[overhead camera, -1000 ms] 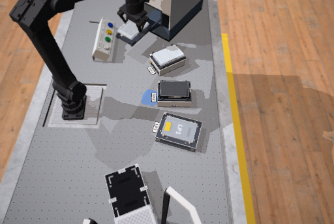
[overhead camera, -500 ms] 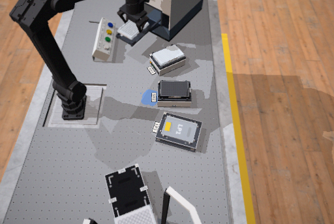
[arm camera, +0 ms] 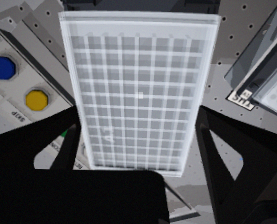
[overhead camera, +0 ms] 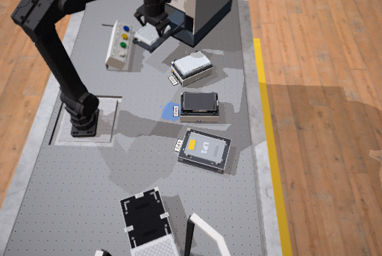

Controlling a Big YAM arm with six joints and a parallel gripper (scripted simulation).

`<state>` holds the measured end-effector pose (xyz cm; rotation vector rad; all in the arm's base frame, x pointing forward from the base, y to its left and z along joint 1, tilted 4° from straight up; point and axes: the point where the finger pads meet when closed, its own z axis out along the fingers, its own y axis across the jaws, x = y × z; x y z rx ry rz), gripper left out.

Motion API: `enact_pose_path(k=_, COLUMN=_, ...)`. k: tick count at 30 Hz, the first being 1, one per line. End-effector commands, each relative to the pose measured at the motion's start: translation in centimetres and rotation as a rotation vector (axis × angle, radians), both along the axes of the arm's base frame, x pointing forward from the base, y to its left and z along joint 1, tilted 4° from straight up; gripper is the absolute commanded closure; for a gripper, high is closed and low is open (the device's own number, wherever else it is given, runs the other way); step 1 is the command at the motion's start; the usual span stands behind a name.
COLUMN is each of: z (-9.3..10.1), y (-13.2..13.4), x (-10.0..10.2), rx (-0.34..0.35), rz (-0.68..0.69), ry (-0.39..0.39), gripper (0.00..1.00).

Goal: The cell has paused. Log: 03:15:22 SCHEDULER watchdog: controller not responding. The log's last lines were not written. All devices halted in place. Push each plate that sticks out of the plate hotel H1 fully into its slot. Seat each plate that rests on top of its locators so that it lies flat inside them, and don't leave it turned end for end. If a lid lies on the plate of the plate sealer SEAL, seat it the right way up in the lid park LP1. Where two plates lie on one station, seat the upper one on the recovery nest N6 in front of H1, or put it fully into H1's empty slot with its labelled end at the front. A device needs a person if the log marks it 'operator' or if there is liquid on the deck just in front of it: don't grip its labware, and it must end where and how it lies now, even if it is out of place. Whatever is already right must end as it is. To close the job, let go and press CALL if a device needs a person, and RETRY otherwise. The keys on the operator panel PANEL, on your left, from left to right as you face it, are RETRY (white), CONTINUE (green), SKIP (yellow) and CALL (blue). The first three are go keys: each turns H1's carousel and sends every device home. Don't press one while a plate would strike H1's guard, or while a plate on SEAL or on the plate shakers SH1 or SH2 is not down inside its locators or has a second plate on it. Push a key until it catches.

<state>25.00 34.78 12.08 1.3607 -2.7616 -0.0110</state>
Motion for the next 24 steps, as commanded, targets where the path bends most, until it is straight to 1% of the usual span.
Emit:
enact_pose_path(k=1, z=-0.42, y=0.21, x=0.86, rx=0.000, rz=-0.003, ry=0.000, gripper=0.18)
enact_pose_path(k=24, z=0.24, y=0.85, x=1.36, rx=0.015, rz=-0.002, ry=-0.011, gripper=0.18)
